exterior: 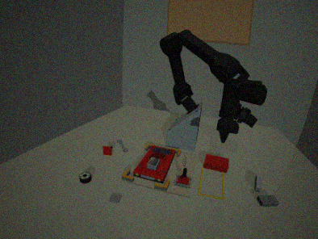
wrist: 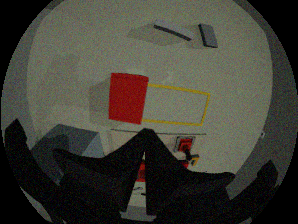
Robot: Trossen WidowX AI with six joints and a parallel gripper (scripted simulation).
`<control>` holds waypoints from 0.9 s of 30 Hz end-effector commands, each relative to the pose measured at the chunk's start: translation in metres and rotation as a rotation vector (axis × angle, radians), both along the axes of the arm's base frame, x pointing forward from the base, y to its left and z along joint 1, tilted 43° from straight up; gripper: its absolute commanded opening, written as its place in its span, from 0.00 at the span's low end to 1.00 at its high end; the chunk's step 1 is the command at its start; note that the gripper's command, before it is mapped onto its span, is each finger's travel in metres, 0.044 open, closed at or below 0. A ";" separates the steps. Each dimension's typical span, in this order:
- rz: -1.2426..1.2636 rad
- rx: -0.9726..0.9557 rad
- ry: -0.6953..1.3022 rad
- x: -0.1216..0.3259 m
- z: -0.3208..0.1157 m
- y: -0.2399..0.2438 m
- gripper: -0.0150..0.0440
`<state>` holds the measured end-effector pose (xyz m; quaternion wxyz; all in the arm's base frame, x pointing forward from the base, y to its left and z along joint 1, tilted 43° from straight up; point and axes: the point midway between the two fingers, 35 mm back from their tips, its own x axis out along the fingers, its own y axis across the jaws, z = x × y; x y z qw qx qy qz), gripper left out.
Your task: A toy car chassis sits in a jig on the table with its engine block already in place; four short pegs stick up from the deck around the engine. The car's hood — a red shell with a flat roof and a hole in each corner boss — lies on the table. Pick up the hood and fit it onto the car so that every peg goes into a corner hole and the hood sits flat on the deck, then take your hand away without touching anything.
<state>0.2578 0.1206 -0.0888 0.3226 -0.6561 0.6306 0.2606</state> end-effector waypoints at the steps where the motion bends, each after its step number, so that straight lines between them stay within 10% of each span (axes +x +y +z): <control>1: 0.002 -0.001 0.002 -0.001 -0.001 -0.001 0.30; 17: -0.012 -0.010 0.013 -0.042 -0.040 -0.035 1.00; 27: -0.011 -0.009 0.013 -0.041 -0.046 -0.040 1.00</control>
